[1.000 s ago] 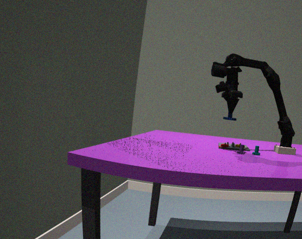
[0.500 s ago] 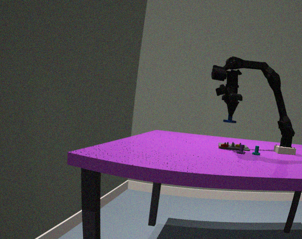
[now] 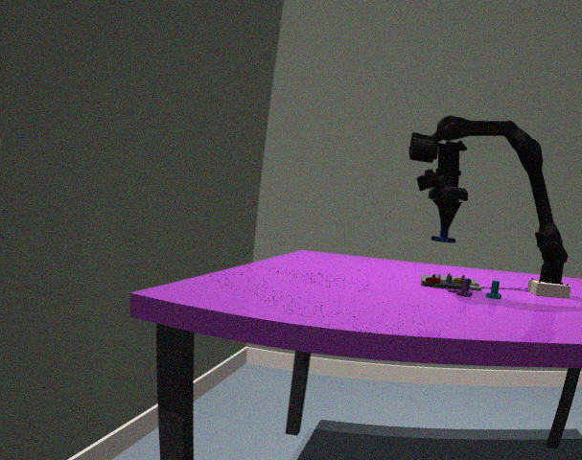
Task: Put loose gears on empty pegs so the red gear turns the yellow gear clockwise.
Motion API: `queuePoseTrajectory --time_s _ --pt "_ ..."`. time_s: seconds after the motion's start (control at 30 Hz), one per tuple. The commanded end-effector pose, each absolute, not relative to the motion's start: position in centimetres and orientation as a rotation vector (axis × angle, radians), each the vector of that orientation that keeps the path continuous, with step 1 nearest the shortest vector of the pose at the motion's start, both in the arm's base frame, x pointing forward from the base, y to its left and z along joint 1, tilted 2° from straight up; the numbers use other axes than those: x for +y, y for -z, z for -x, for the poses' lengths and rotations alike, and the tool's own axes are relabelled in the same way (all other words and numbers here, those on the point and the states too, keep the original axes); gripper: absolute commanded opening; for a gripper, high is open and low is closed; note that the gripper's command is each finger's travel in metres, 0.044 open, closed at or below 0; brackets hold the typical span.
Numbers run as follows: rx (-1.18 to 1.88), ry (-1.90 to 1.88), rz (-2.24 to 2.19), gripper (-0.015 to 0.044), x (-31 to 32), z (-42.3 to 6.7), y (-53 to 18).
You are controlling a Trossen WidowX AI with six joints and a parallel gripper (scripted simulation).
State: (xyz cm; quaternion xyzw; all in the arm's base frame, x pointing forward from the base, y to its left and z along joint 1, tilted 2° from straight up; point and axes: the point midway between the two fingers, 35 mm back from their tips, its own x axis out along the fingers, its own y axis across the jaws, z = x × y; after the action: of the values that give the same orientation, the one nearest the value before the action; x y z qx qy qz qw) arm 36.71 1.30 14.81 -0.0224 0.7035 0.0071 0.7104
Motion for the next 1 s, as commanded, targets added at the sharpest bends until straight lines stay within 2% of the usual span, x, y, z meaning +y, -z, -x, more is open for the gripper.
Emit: queuePoseTrajectory --time_s 0.0,0.97 --pt "1.554 -0.014 0.056 0.0000 0.6 -36.5 -14.6" --pt "1.556 -0.011 0.058 0.0000 -2.4 -34.4 -11.6"
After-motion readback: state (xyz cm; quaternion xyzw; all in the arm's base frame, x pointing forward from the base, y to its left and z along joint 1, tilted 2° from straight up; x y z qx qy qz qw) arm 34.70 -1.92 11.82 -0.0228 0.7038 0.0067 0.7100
